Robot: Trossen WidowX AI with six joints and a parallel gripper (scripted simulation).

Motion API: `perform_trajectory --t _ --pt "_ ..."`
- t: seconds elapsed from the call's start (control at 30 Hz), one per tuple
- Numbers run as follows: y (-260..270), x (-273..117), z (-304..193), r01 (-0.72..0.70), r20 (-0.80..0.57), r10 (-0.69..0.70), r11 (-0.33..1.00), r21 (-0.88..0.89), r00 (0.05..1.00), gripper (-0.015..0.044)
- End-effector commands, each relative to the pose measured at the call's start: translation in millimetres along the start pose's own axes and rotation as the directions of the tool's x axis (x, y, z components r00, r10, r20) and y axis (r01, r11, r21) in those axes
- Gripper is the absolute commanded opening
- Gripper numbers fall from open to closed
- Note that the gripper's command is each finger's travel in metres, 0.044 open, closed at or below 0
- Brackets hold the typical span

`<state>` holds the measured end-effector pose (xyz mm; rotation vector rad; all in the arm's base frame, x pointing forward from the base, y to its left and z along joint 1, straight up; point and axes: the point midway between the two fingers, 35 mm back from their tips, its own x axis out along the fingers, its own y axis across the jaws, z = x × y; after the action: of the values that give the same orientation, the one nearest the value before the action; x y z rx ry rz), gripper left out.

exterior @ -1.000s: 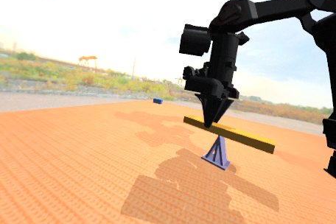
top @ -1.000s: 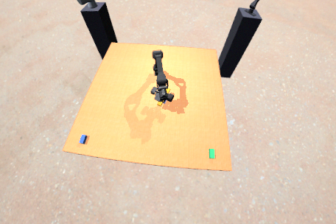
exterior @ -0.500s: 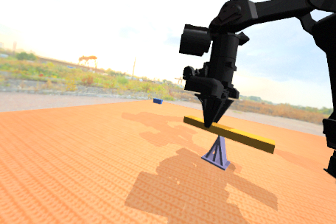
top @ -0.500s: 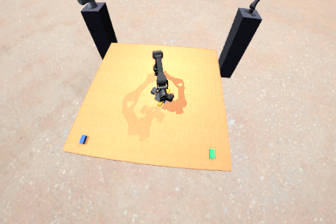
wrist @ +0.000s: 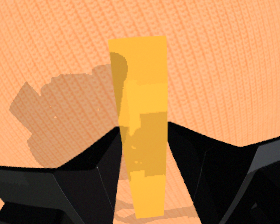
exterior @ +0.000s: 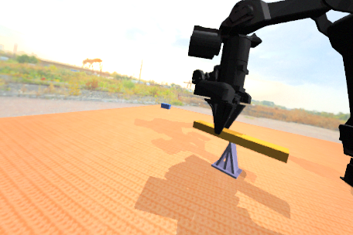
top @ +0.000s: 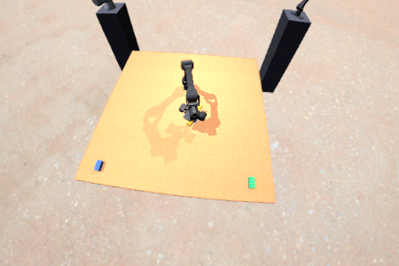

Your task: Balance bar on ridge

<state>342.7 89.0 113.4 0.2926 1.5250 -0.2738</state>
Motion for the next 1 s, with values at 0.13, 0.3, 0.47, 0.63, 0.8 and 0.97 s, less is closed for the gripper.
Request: perform_trajectory --t 0.13,0.3,0.47,0.63,0.8,0.97 --pt "0.0 0.1 0.0 0.000 0.000 0.000 1.000 0.000 1.000 0.0170" --pt "0.0 0.1 0.0 0.000 0.000 0.000 1.000 0.000 1.000 0.0171" --pt "0.0 0.1 0.0 0.000 0.000 0.000 1.000 0.000 1.000 0.0172" --pt "0.0 0.1 0.0 0.000 0.000 0.000 1.000 0.000 1.000 0.0173" --pt "0.0 0.1 0.0 0.000 0.000 0.000 1.000 0.000 1.000 0.0185" --pt "0.0 0.1 0.0 0.000 0.000 0.000 1.000 0.000 1.000 0.0185"
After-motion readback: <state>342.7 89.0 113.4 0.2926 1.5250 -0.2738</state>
